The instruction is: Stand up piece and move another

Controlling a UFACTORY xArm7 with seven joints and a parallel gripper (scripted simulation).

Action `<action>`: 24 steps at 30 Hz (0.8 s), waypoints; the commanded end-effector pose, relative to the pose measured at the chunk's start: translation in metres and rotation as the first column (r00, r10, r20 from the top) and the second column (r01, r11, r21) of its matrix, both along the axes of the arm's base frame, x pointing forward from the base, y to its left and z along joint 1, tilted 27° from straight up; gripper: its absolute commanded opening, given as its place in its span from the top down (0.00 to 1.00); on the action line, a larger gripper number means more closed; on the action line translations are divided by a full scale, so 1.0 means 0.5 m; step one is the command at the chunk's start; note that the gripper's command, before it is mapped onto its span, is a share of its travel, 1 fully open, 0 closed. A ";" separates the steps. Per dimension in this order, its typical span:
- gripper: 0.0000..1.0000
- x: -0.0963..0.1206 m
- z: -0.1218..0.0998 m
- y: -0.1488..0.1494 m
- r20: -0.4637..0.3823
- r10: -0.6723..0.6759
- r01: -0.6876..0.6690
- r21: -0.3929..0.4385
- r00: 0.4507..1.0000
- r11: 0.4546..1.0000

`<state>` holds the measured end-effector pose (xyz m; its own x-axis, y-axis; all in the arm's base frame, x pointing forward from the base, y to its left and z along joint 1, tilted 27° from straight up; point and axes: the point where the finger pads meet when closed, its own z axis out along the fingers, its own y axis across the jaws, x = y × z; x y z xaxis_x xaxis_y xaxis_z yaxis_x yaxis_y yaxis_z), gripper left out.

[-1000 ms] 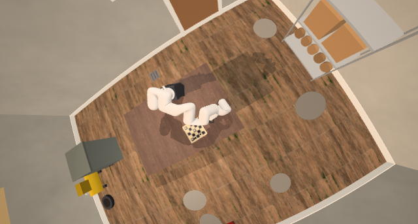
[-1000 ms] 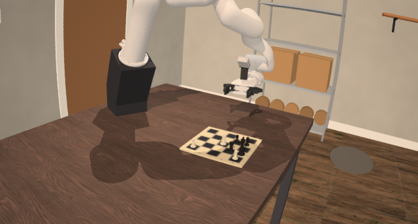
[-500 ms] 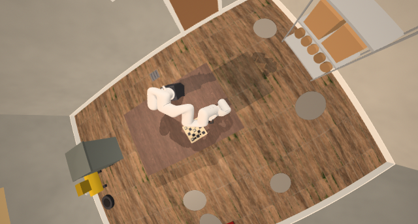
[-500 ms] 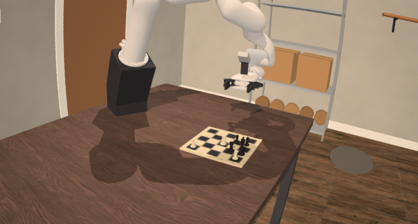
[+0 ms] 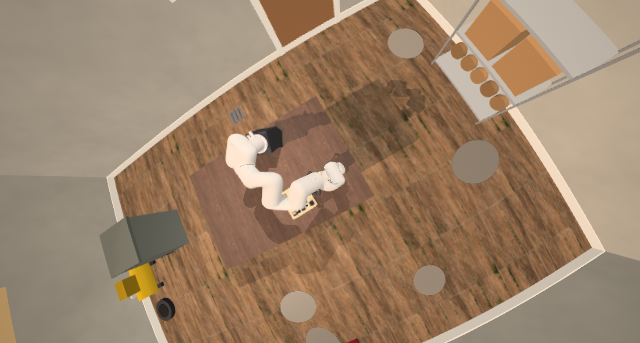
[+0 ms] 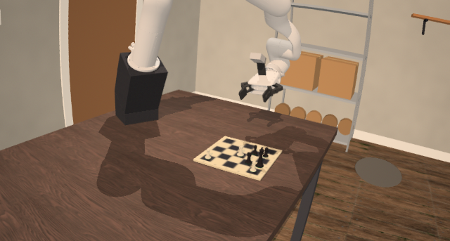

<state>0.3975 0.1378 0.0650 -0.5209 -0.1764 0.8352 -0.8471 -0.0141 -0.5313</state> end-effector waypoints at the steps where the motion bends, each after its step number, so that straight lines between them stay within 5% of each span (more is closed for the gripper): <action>1: 0.00 0.010 0.009 -0.023 0.025 0.044 -0.047 0.131 0.999 0.990; 9: 0.00 0.023 0.025 -0.082 0.091 0.078 -0.107 0.382 0.993 0.918; 18: 0.00 0.029 0.034 -0.110 0.125 0.087 -0.139 0.493 0.988 0.859; 24: 0.00 0.038 0.044 -0.151 0.173 0.093 -0.182 0.632 0.981 0.753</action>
